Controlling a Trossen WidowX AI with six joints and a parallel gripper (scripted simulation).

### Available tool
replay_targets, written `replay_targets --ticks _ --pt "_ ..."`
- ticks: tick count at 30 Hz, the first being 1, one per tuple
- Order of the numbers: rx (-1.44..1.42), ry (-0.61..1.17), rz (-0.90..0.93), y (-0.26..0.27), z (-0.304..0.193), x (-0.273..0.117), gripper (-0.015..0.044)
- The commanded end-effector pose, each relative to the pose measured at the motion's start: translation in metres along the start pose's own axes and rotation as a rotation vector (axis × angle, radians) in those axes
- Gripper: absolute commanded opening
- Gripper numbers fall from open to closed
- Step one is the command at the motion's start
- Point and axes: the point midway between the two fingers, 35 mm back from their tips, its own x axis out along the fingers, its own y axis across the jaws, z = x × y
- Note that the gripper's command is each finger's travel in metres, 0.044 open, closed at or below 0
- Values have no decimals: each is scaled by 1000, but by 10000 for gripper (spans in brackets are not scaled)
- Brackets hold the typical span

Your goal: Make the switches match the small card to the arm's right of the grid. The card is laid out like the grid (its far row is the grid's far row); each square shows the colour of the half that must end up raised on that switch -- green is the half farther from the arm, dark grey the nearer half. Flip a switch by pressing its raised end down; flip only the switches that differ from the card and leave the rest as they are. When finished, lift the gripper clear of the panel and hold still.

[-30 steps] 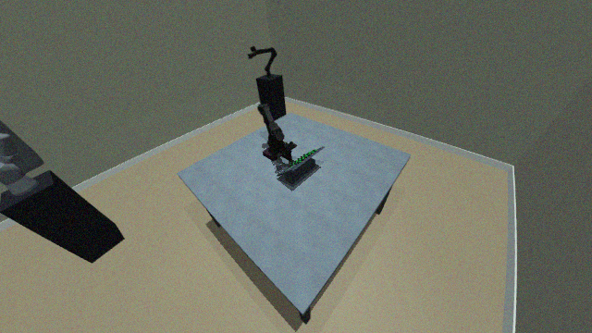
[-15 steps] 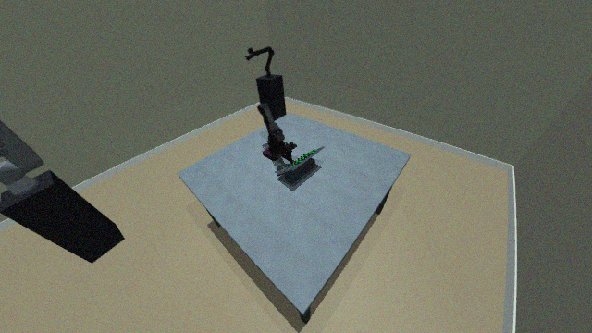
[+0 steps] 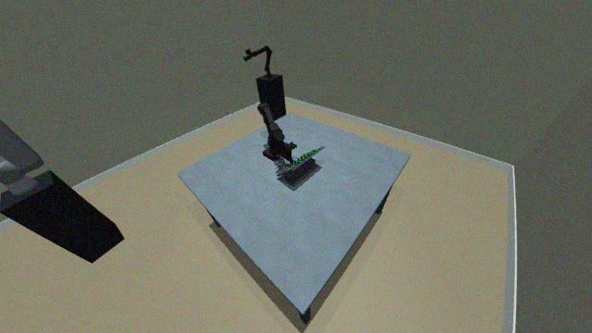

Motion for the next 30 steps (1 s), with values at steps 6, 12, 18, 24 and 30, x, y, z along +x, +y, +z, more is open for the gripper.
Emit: replay_targets --ticks 6,12,18,24,30 --pt "5 2 -3 0 -1 2 0" --pt "5 2 -3 0 -1 2 0" --pt "5 2 -3 0 -1 3 0" --pt "5 2 -3 0 -1 4 0" --pt "5 2 -3 0 -1 5 0"
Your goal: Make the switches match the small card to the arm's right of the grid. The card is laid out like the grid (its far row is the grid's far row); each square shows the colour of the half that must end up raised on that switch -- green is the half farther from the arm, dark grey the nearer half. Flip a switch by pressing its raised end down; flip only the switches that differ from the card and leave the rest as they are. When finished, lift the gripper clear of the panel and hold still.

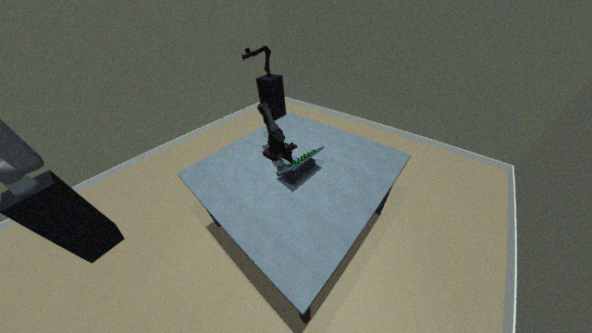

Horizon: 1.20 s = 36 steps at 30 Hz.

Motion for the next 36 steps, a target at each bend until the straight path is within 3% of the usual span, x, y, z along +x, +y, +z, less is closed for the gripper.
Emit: replay_targets --ticks 1,7,13,20,30,36 --pt "5 2 -3 0 -1 1 0" --pt "0 4 -1 -1 1 -6 0" --pt "4 31 -3 -1 2 -62 0" --pt "4 35 -2 2 6 -64 0" --pt "6 31 1 43 68 -68 0" --pt "8 28 1 46 72 -69 0"
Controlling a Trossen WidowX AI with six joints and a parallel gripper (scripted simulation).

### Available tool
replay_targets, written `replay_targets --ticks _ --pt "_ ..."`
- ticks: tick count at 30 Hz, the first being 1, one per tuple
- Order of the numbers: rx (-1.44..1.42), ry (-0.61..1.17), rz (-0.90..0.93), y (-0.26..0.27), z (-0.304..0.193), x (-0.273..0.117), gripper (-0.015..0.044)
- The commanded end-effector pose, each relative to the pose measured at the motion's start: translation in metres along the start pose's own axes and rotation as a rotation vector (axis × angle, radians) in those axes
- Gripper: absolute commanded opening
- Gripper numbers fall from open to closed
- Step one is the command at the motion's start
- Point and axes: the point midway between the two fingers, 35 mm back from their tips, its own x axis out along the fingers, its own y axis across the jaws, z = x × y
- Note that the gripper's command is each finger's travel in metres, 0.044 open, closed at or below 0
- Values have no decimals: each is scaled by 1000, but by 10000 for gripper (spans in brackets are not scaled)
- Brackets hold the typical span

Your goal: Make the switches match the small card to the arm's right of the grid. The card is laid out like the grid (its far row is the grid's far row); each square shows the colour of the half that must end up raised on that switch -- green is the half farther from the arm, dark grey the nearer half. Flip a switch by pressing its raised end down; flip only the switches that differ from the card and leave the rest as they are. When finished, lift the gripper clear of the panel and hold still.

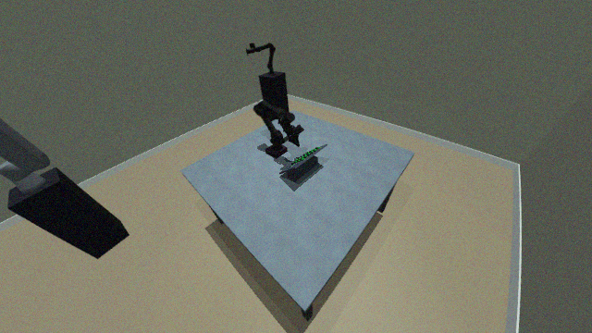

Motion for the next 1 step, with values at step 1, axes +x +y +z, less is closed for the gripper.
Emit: replay_targets --ticks 1 --pt "8 4 -6 2 3 1 0"
